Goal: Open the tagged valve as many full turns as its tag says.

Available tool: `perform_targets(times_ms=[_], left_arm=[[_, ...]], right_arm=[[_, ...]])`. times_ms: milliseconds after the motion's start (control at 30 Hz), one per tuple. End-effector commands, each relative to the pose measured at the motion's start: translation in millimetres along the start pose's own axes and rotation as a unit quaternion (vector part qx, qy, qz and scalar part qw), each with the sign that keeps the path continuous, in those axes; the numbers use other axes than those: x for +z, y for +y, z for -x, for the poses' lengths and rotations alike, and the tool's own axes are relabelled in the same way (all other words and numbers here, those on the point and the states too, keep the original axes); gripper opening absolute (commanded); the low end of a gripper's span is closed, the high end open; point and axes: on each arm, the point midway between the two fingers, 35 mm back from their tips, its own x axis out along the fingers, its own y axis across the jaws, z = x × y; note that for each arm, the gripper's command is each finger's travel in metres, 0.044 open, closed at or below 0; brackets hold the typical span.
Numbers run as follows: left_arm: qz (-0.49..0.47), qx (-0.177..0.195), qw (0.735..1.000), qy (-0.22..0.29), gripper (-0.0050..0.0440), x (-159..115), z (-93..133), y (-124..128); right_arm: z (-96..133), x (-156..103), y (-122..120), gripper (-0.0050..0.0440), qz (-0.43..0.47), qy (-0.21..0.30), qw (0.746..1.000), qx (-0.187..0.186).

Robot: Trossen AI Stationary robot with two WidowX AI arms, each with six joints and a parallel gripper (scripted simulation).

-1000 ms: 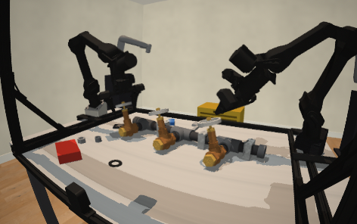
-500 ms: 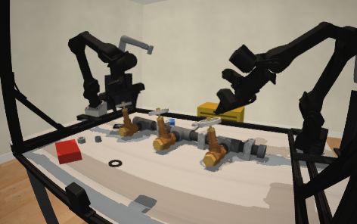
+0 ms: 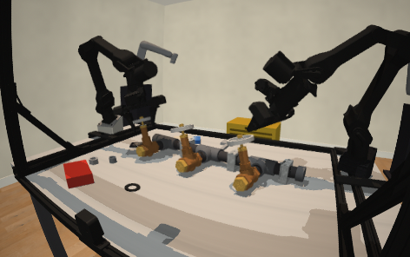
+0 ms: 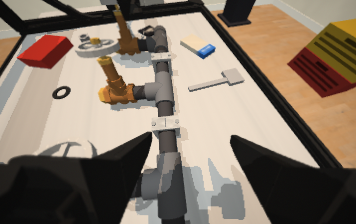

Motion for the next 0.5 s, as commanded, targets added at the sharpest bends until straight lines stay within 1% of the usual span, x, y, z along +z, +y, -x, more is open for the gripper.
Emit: perform_targets(times_ms=[0,67,200,300,367,433,467], left_arm=[[0.092,0.0,0.996,0.0,0.004,0.0,0.0,0.0],[0.168,0.0,0.986,0.0,0.0,0.0,0.0,0.0],[0.295,0.0,0.955,0.0,0.0,0.0,0.0,0.0],[0.387,0.0,0.922,-0.001,0.0,0.0,0.0,0.0],[0.447,0.0,0.895,-0.001,0.0,0.0,0.0,0.0],[0.447,0.0,0.895,-0.001,0.0,0.0,0.0,0.0],[0.489,0.0,0.872,-0.001,0.0,0.0,0.0,0.0]], right_arm=[[0.0,0.0,0.0,0.04,0.0,0.0,1.0,0.0],[0.0,0.0,0.0,0.04,0.0,0.0,1.0,0.0],[0.0,0.0,0.0,0.04,0.0,0.0,1.0,0.0],[0.0,0.0,0.0,0.04,0.0,0.0,1.0,0.0],[0.0,0.0,0.0,0.04,0.0,0.0,1.0,0.0],[0.0,0.0,0.0,0.04,0.0,0.0,1.0,0.0],[0.0,0.0,0.0,0.04,0.0,0.0,1.0,0.0]])
